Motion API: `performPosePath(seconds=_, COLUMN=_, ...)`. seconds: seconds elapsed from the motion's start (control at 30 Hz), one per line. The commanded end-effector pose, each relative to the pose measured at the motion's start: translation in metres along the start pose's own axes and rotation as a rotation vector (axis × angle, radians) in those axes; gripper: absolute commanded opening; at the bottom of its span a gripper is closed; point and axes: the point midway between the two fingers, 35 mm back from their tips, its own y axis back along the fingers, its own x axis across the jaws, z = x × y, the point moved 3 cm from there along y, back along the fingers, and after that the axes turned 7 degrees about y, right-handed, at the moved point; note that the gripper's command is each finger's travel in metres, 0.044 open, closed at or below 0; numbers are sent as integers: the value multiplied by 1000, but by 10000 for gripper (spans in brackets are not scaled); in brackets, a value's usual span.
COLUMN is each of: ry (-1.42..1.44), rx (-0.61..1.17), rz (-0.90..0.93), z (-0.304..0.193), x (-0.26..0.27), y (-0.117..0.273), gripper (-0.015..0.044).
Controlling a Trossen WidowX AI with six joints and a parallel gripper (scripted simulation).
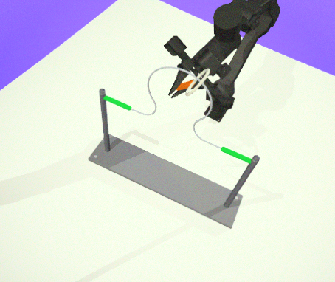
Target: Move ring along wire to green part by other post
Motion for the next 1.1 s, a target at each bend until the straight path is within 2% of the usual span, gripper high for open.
performPosePath(seconds=0.0, ry=43, rx=-11, rz=-37, z=0, x=-2, y=3, gripper=-150)
performPosePath(seconds=1.07, ry=403, rx=-33, rz=-283, z=-1, x=-14, y=2, gripper=-150)
